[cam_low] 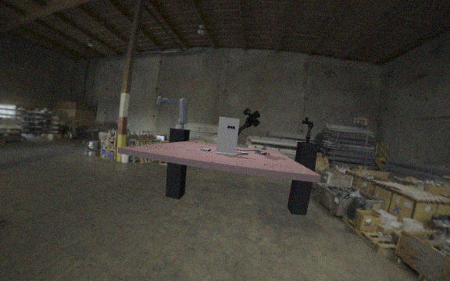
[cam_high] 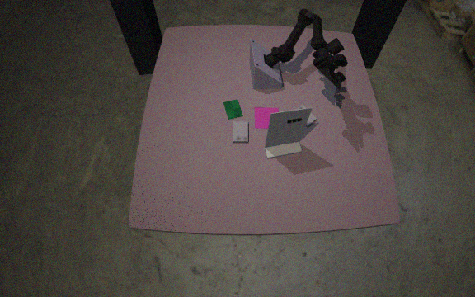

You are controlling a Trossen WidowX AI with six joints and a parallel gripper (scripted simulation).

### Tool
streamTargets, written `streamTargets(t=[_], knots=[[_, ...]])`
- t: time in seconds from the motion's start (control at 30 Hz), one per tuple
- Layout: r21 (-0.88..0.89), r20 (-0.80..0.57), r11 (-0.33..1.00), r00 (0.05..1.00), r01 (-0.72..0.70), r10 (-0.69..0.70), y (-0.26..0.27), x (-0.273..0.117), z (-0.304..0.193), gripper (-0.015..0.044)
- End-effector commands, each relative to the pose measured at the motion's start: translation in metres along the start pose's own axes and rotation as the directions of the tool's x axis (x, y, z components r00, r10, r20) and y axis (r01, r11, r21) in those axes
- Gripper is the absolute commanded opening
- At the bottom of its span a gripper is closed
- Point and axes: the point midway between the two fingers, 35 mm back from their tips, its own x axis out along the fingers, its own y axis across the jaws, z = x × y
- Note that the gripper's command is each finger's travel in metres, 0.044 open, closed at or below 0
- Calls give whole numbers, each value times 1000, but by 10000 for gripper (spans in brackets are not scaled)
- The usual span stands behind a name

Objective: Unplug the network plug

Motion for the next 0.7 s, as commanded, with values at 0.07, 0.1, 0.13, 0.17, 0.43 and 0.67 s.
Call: streamTargets(t=[0.07,0.1,0.13,0.17,0.43,0.67], knots=[[-23,-4,1000,1000,1,-1,-1,5,-7,321],[-39,-7,999,1000,2,-2,-2,8,-11,295],[-54,-10,999,1000,3,-3,-3,11,-16,269],[-70,-13,998,1000,4,-4,-4,13,-21,242],[-192,-38,981,999,5,-13,-14,31,-59,156],[-296,-59,955,998,1,-20,-22,39,-93,156]])
